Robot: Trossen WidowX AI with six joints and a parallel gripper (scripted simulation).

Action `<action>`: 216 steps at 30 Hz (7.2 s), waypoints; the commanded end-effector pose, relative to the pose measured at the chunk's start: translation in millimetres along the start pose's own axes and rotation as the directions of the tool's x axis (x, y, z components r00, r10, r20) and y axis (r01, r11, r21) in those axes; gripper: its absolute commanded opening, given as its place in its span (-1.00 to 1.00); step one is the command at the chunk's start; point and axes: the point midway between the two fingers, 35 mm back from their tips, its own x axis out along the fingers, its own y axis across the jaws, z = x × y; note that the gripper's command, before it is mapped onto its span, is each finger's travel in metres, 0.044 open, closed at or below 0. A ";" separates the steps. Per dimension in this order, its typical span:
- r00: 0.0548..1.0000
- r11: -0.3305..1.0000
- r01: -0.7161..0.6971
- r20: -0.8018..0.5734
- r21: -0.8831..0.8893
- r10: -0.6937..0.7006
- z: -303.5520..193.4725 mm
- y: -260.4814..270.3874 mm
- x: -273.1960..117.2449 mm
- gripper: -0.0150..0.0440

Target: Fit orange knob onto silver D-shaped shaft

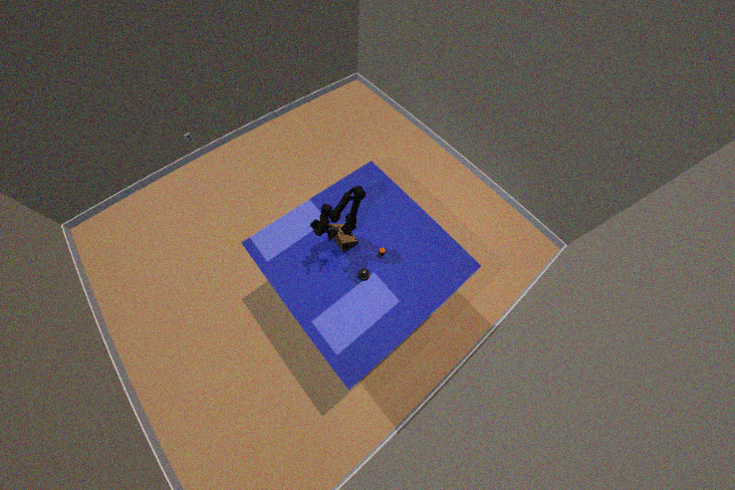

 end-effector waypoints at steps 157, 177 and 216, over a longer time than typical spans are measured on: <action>-0.248 -0.600 0.715 0.673 -0.359 -0.697 -178.7 -386.4 -16.1 -0.49; 0.046 -0.283 0.762 0.485 -0.583 -0.874 -189.8 -348.0 -14.8 -0.49; 0.480 0.273 0.599 0.064 -0.753 -0.875 -207.5 -292.4 -14.3 -0.49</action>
